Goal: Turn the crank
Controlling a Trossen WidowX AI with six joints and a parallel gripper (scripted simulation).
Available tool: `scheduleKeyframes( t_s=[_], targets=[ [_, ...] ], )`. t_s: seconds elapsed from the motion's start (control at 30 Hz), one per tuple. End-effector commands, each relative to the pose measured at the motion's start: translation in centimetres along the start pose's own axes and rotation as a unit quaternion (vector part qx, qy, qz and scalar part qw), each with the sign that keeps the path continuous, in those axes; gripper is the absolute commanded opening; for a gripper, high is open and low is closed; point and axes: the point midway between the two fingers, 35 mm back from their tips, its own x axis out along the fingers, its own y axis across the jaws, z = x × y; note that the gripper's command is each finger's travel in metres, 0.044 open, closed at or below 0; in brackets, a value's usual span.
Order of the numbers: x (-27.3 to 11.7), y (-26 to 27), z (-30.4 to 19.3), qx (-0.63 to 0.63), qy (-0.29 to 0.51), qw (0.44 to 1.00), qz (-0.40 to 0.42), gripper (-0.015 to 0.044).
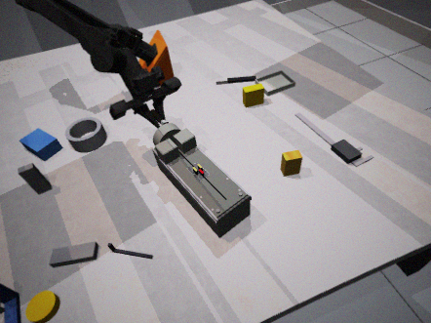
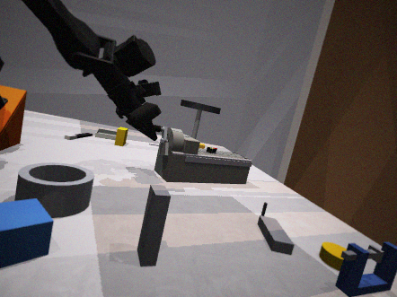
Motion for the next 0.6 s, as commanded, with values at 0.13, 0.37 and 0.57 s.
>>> scheduleKeyframes(
  t_s=[0.13,0.37,0.57],
  targets=[
    [0.28,0.99,-0.3,-0.004,0.001,1.0,0.012,0.0],
    [0.44,1.2,-0.44,-0.004,0.001,1.0,0.012,0.0],
    [0.6,1.4,-0.59,-0.004,0.001,1.0,0.012,0.0]
  ],
)
